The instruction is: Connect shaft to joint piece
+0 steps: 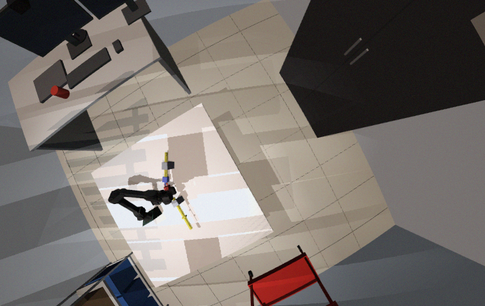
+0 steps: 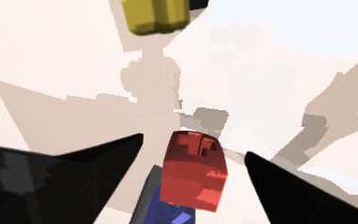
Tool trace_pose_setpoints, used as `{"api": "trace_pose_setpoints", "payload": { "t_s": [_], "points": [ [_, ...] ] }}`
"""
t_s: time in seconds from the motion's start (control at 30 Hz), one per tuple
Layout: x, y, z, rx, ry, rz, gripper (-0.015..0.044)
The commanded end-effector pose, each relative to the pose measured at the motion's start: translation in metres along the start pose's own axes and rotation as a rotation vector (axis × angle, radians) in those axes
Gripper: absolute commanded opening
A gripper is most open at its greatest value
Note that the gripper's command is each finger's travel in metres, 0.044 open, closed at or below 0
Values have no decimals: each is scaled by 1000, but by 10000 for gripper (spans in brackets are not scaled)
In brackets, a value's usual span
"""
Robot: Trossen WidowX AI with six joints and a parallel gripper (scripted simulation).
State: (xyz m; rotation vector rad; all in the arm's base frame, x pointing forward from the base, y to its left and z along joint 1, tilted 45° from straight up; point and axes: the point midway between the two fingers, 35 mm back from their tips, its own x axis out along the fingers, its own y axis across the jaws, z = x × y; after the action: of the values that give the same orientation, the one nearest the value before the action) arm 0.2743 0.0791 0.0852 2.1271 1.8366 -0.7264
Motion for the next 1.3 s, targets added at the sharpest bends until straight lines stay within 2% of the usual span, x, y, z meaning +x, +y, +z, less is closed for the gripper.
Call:
{"api": "trace_pose_setpoints", "payload": {
  "t_s": [0.0, 0.63, 1.27],
  "points": [
    [-4, 2, -1, -48, -10, 5, 440],
    [-67, 13, -20, -690, -138, 17, 440],
    [-131, 1, -41, -1312, -251, -77, 440]
  ]
}}
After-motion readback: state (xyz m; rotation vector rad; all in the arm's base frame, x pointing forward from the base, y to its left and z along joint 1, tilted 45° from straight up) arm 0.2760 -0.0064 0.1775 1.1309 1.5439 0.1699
